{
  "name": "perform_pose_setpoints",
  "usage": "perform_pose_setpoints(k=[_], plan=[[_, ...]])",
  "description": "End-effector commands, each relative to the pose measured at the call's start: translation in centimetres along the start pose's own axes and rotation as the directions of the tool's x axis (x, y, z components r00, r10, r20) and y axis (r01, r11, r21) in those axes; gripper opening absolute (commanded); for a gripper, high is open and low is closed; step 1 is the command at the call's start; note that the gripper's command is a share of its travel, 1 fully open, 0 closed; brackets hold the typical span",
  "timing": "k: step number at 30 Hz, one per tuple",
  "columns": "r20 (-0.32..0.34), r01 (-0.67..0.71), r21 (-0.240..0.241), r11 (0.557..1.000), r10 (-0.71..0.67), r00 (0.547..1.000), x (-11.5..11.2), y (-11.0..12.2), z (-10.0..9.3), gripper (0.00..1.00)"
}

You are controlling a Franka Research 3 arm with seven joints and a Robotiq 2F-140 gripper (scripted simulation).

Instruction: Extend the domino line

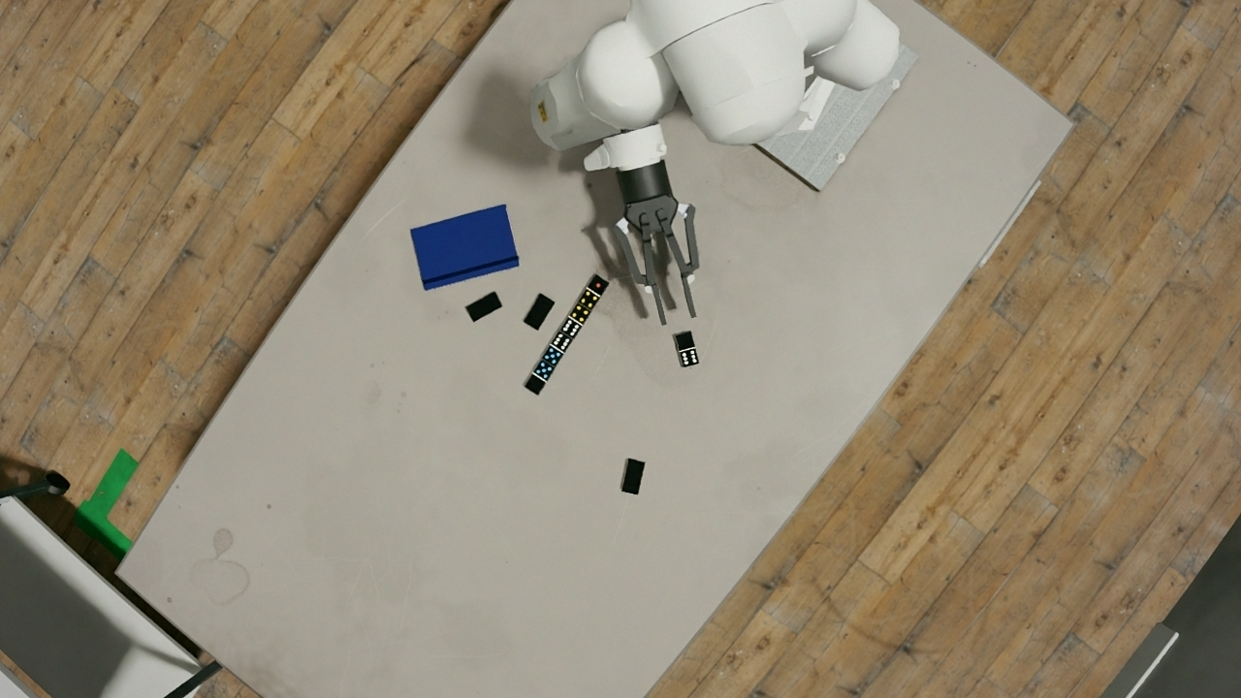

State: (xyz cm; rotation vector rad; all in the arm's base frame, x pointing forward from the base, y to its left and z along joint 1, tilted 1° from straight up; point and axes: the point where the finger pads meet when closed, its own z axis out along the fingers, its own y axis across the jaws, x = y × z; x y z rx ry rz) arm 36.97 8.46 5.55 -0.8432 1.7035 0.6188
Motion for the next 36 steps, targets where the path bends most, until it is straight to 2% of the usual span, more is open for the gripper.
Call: perform_pose_setpoints(k=[1, 8, 11, 18, 23, 25, 28, 36], plan=[[-0.026, -0.018, -0.004, 1.000, 0.018, 1.000, 0.0, 0.2, -0.2, 0.34], [-0.062, -0.018, -0.004, 1.000, 0.018, 0.998, -0.6, 0.2, -0.2, 0.34], [-0.098, -0.018, -0.004, 1.000, 0.018, 0.995, -0.8, 0.2, -0.2, 0.34], [-0.210, -0.018, -0.003, 1.000, 0.017, 0.978, -1.6, 0.1, 0.1, 0.34], [-0.334, -0.018, -0.004, 1.000, 0.016, 0.942, -2.3, 0.1, 0.5, 0.34], [-0.334, -0.018, -0.004, 1.000, 0.016, 0.942, -2.3, 0.1, 0.5, 0.34], [-0.435, -0.018, -0.004, 1.000, 0.015, 0.901, -3.0, 0.1, 0.9, 0.34], [-0.577, 0.028, -0.036, 0.999, -0.044, 0.815, -4.2, 0.1, 2.0, 0.34]])
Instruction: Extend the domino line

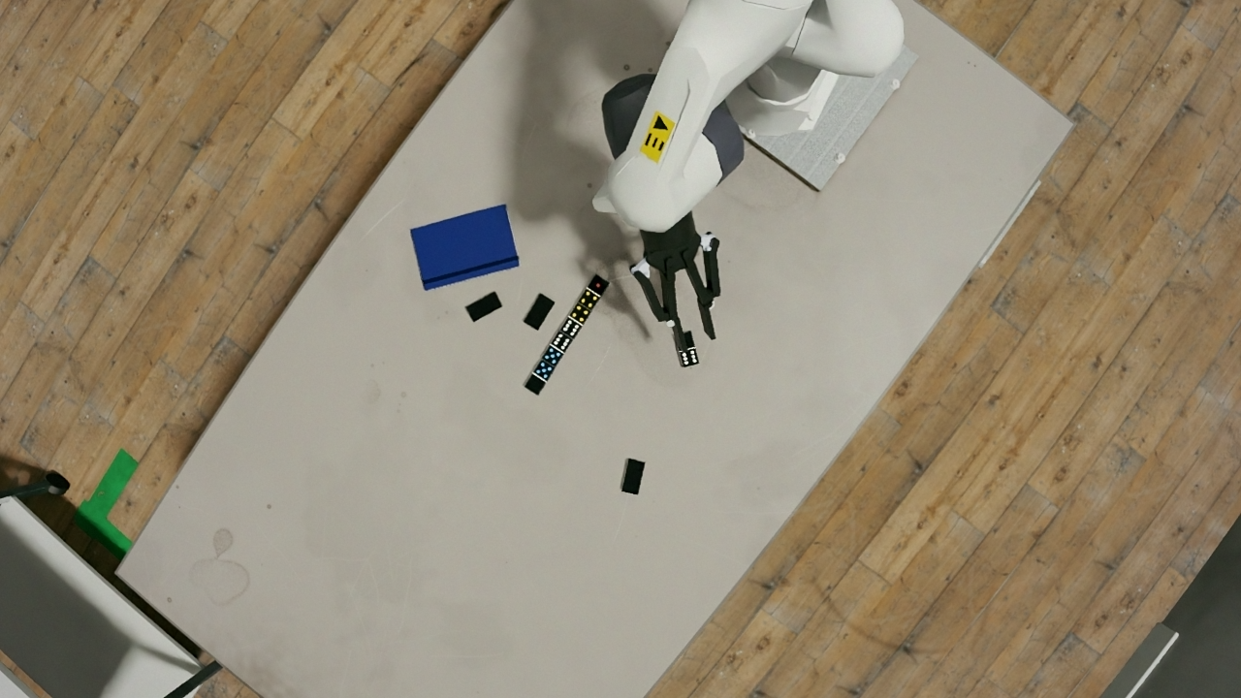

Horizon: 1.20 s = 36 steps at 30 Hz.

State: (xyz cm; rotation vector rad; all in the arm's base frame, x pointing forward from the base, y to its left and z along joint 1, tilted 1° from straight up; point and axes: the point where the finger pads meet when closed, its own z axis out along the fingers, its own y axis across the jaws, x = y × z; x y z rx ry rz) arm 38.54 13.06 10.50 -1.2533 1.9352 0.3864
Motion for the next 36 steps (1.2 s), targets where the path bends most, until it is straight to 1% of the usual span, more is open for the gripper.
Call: perform_pose_setpoints(k=[1, 4, 6, 7, 10, 19, 21, 23, 24, 27, 36], plan=[[-0.217, -0.172, 0.010, 0.985, 0.170, 0.961, 2.2, -1.0, -0.1, 0.34], [-0.280, -0.160, 0.005, 0.987, 0.155, 0.947, 1.8, -1.1, 0.1, 0.34], [-0.280, -0.160, 0.005, 0.987, 0.155, 0.947, 1.8, -1.1, 0.1, 0.34], [-0.319, -0.167, 0.008, 0.986, 0.161, 0.934, 1.7, -1.1, 0.2, 0.34], [-0.378, -0.159, 0.007, 0.987, 0.150, 0.914, 1.3, -1.2, 0.5, 0.34], [-0.514, -0.102, -0.006, 0.995, 0.084, 0.854, 0.3, -1.5, 1.5, 0.34], [-0.537, -0.089, -0.008, 0.996, 0.070, 0.840, 0.1, -1.5, 1.7, 0.34], [-0.537, -0.089, -0.008, 0.996, 0.070, 0.840, 0.1, -1.5, 1.7, 0.34], [-0.557, -0.088, -0.006, 0.996, 0.069, 0.828, 0.0, -1.5, 1.8, 0.34], [-0.584, -0.077, -0.008, 0.997, 0.058, 0.810, -0.2, -1.6, 2.1, 0.34], [-0.642, -0.069, -0.016, 0.997, 0.043, 0.765, -0.5, -1.7, 2.5, 0.34]])
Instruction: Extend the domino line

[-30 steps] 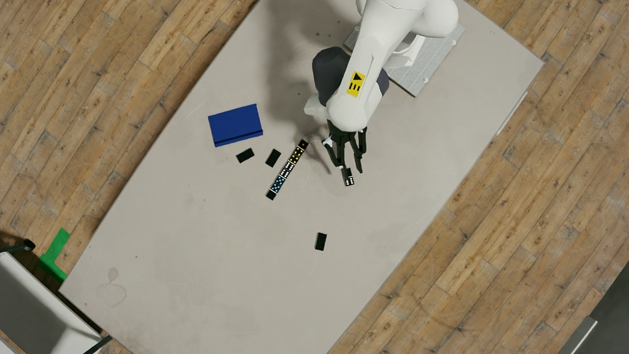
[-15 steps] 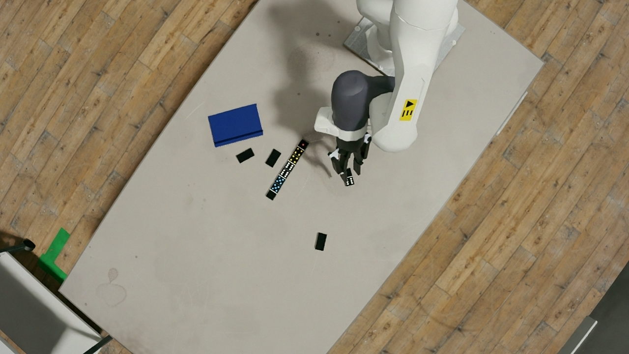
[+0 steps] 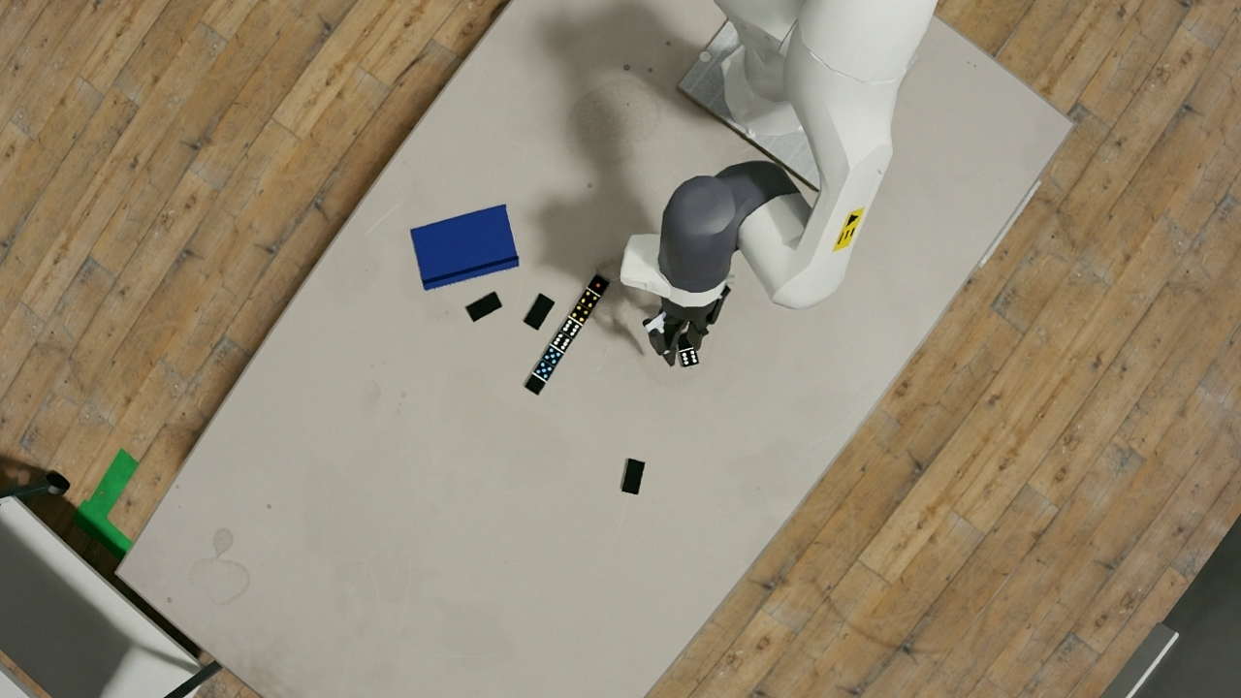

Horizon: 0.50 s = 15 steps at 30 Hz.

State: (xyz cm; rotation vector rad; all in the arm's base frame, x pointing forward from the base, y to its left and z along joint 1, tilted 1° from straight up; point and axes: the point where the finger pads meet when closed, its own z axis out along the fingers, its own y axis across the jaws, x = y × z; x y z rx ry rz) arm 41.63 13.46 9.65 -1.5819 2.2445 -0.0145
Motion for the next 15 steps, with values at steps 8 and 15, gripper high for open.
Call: perform_pose_setpoints(k=[8, 15], plan=[[-0.257, -0.215, -0.109, 0.971, 0.182, 0.949, -0.49, 0.66, 0.23, 0.34], [-0.325, -0.278, -0.126, 0.952, 0.225, 0.919, -0.49, 0.66, 0.23, 0.34]])
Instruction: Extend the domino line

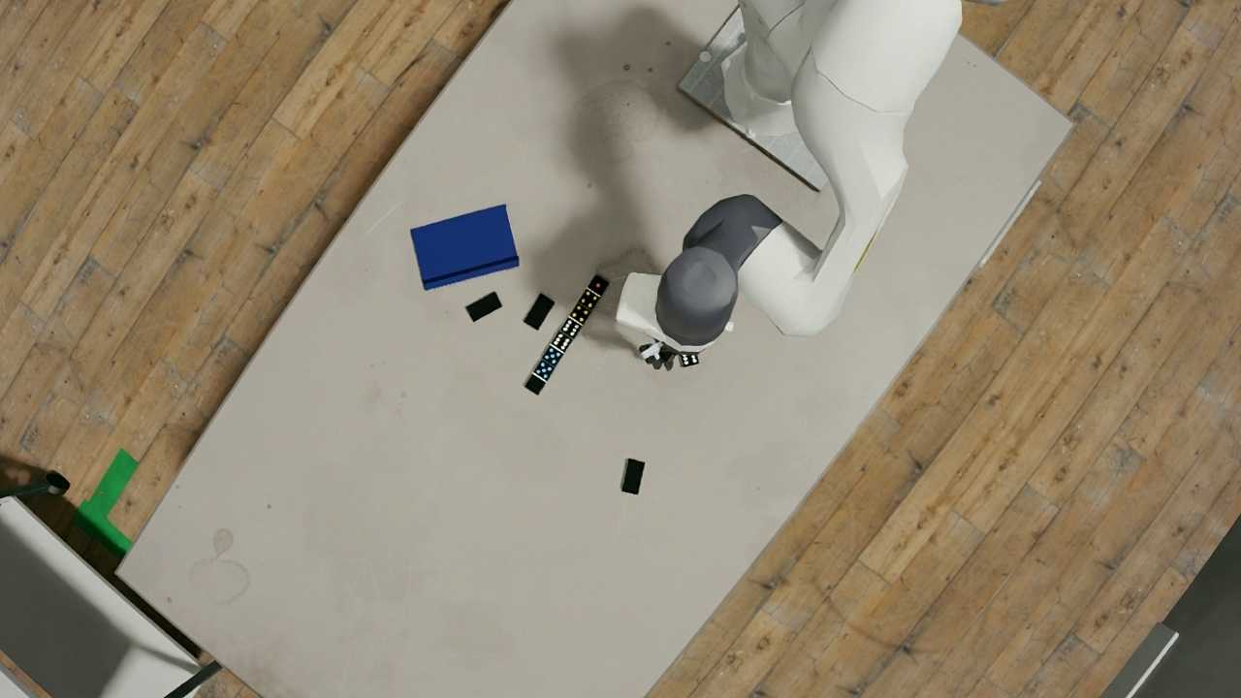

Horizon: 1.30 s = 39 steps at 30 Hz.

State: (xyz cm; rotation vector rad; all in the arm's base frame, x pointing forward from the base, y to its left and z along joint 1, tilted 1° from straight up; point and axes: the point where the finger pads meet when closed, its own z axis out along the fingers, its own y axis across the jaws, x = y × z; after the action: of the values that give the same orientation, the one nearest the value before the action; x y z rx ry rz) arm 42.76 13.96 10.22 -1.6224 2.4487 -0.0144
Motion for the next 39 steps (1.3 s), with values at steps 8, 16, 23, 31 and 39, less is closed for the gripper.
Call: perform_pose_setpoints(k=[8, 16, 23, 31, 39], plan=[[-0.193, -0.265, -0.082, 0.961, 0.246, 0.950, 0.5, 1.6, 0.5, 0.34], [-0.193, -0.265, -0.082, 0.961, 0.246, 0.950, 0.5, 1.6, 0.5, 0.34], [-0.193, -0.265, -0.082, 0.961, 0.246, 0.950, 0.5, 1.6, 0.5, 0.34], [-0.189, -0.228, -0.089, 0.970, 0.208, 0.960, -0.3, 1.6, 1.8, 0.34], [-0.189, -0.228, -0.089, 0.969, 0.209, 0.959, -0.3, 1.6, 1.9, 0.34]])
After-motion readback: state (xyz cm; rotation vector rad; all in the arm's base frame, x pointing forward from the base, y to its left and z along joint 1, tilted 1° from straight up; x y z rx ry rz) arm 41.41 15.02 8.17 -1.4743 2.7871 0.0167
